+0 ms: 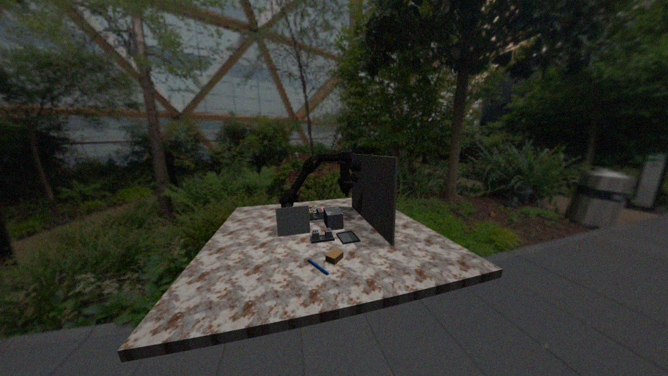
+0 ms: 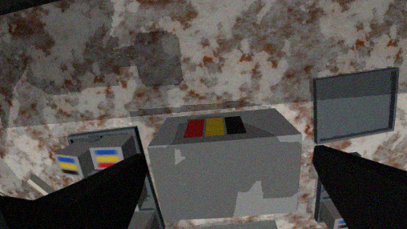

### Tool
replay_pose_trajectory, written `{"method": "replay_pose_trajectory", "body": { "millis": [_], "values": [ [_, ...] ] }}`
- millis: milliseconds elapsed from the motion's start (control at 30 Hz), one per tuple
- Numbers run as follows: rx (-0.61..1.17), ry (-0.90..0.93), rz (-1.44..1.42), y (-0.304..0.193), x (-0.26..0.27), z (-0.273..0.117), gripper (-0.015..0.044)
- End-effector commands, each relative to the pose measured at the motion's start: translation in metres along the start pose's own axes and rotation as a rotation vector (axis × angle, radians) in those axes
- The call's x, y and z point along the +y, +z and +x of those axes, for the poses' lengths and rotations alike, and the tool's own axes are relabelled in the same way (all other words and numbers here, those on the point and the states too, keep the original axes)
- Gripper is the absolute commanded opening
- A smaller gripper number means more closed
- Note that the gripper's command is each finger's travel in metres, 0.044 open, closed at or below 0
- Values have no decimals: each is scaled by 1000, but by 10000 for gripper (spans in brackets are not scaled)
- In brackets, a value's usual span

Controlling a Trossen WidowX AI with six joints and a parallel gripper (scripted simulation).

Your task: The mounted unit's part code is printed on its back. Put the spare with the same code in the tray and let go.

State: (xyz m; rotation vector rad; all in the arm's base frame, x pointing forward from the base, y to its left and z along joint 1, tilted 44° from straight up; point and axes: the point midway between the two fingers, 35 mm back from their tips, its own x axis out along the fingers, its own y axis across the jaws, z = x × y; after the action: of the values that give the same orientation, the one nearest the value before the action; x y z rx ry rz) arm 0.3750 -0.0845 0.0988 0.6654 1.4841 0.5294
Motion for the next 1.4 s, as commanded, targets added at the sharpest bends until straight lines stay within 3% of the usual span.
{"method": "replay_pose_trajectory", "body": {
  "millis": [0,100,333,600,867,1167,1367],
  "values": [
    [1,5,-3,0,1,0,440],
    [1,1,-49,-3,10,1,440],
    [9,-23,-531,-50,101,11,440],
    [16,-19,-1101,-132,172,32,440],
    [6,14,-1660,-223,198,57,440],
    [4,18,-1706,-231,198,59,440],
    [3,17,-1708,-227,199,90,300]
  ]
}}
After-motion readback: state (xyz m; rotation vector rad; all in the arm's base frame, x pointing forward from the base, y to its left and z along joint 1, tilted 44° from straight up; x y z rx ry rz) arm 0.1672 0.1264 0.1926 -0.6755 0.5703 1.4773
